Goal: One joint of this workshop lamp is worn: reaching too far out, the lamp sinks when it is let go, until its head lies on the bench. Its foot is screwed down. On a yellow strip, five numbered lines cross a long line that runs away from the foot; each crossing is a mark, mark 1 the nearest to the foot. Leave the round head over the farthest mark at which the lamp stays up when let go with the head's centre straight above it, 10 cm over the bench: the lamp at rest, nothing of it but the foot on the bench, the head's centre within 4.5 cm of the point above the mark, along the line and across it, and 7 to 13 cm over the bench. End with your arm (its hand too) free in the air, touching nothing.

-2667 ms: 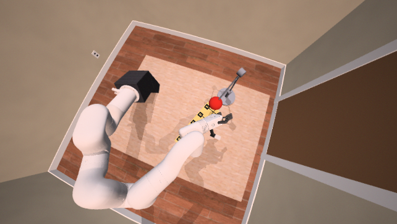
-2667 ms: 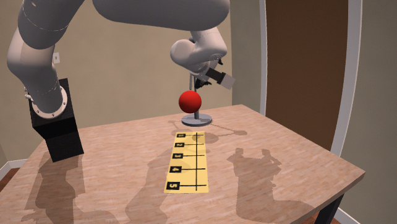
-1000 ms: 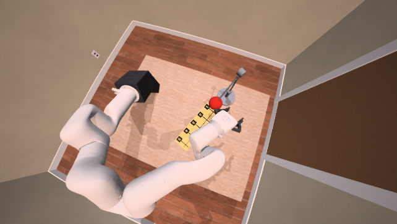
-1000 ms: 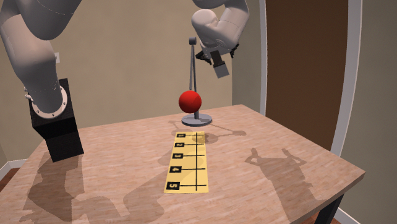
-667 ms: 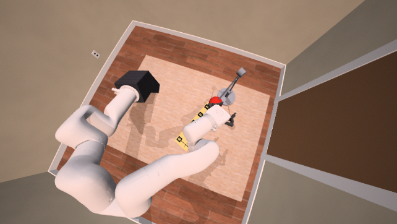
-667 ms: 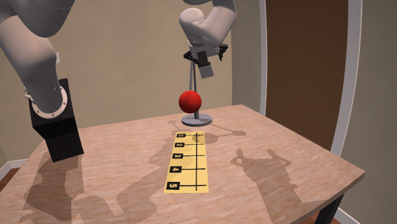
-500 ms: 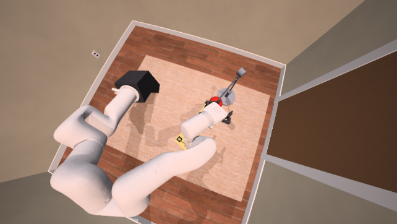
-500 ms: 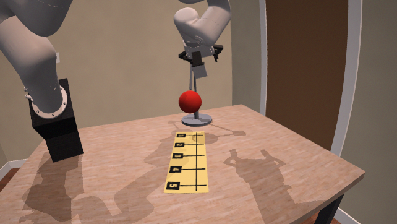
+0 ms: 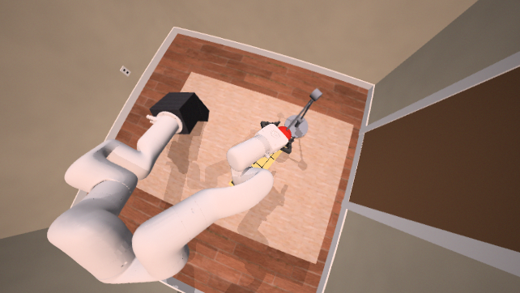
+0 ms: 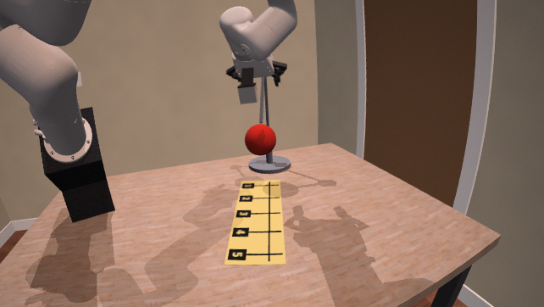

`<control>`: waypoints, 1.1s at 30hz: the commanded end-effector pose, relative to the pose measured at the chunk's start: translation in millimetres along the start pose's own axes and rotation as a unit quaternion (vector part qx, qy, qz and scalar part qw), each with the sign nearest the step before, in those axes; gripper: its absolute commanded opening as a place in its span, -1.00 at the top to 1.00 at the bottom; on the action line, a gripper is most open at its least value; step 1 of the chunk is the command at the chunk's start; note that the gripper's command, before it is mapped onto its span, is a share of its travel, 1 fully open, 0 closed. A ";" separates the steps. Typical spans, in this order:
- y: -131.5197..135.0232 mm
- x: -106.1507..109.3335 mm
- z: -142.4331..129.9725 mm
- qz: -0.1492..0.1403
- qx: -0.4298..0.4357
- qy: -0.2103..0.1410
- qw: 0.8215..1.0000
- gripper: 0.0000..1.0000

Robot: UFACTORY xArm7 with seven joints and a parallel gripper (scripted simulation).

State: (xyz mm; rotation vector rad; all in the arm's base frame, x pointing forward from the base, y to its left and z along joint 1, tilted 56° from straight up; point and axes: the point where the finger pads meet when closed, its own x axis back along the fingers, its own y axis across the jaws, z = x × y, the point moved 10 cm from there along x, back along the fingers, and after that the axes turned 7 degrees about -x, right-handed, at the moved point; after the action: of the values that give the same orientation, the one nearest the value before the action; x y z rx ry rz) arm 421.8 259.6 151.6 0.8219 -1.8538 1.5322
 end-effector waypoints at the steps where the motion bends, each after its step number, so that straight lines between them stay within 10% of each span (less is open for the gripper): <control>1: 5.6 1.5 -5.1 -0.012 -0.009 0.024 1.000 -1.00; 33: 14.5 -41.1 7.2 -0.010 -0.017 0.030 0.999 -1.00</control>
State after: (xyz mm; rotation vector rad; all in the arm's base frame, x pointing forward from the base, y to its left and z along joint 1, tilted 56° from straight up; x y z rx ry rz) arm 432.9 257.0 115.2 0.7574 -1.7970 1.4866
